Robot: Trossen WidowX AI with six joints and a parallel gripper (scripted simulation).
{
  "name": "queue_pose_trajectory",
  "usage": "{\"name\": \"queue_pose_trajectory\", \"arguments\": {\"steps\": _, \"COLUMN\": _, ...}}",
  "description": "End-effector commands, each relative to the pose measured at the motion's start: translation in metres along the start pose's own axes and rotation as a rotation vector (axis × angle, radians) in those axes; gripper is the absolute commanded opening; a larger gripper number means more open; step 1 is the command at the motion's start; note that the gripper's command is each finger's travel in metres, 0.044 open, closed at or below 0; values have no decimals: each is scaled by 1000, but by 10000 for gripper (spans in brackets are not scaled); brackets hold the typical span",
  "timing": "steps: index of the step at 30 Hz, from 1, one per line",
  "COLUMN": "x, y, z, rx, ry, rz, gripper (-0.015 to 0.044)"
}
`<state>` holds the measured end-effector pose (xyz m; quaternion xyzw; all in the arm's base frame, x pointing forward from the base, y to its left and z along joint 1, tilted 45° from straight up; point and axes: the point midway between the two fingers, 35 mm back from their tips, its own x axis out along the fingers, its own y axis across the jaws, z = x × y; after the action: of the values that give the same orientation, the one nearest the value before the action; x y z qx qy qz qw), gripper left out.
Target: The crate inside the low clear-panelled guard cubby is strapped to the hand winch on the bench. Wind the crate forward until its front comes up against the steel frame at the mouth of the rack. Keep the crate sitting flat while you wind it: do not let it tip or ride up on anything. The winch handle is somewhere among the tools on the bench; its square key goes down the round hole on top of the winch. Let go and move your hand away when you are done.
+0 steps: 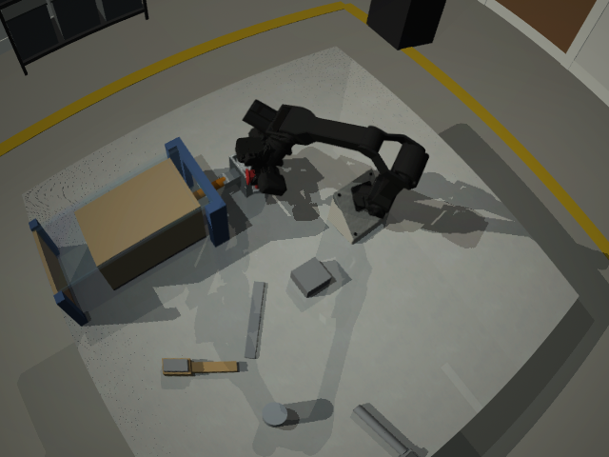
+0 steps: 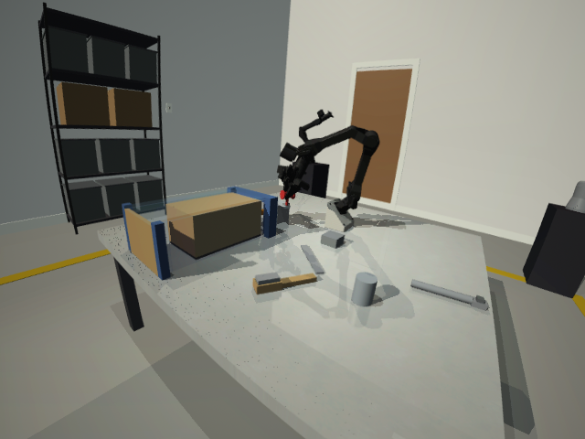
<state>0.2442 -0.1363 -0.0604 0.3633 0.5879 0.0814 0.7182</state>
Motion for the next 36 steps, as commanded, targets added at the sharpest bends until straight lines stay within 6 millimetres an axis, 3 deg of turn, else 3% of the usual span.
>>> {"name": "queue_pose_trajectory", "arguments": {"steps": 1, "x": -4, "y": -1, "z": -13, "rx": 18, "ry": 18, "rz": -5, "gripper": 0}}
{"name": "queue_pose_trajectory", "arguments": {"steps": 36, "x": -25, "y": -23, "z": -57, "rx": 20, "ry": 20, "rz": -7, "gripper": 0}}
